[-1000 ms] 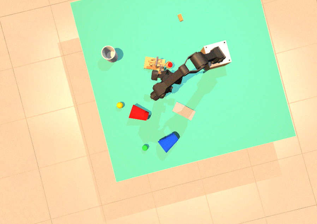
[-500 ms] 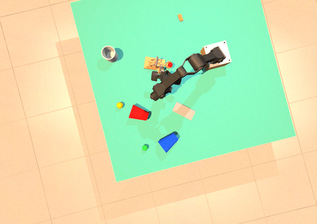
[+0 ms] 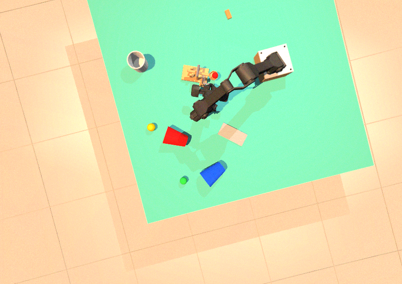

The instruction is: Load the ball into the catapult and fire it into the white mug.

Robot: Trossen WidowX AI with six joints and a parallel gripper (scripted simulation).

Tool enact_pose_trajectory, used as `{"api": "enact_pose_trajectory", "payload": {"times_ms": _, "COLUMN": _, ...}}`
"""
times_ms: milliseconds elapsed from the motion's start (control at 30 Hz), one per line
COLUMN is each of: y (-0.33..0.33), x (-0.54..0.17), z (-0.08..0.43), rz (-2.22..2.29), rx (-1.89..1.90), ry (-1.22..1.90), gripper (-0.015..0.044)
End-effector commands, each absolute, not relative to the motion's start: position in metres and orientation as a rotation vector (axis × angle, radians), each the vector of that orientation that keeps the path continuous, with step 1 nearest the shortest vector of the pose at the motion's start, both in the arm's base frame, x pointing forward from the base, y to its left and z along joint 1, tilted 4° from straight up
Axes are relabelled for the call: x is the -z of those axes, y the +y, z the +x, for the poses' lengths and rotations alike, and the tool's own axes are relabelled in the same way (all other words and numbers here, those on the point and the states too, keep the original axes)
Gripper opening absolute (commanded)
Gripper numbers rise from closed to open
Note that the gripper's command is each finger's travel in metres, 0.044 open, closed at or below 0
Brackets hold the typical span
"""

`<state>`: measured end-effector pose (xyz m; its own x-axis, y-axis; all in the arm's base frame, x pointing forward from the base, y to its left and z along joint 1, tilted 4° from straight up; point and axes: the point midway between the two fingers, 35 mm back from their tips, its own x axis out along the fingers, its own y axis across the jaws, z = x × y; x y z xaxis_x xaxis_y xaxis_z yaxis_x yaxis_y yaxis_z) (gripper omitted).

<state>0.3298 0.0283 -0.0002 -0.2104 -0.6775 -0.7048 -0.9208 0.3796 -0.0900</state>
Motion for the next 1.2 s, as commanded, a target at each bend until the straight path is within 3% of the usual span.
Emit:
{"api": "enact_pose_trajectory", "payload": {"times_ms": 0, "y": 0.027, "x": 0.01, "z": 0.328, "rz": -1.383, "rx": -0.472, "ry": 1.981, "gripper": 0.0}}
{"api": "enact_pose_trajectory", "payload": {"times_ms": 900, "y": 0.022, "x": 0.057, "z": 0.328, "rz": -1.383, "rx": -0.472, "ry": 1.982, "gripper": 0.0}}
{"api": "enact_pose_trajectory", "payload": {"times_ms": 1167, "y": 0.076, "x": -0.048, "z": 0.342, "rz": -1.475, "rx": -0.564, "ry": 1.879, "gripper": 0.0}}
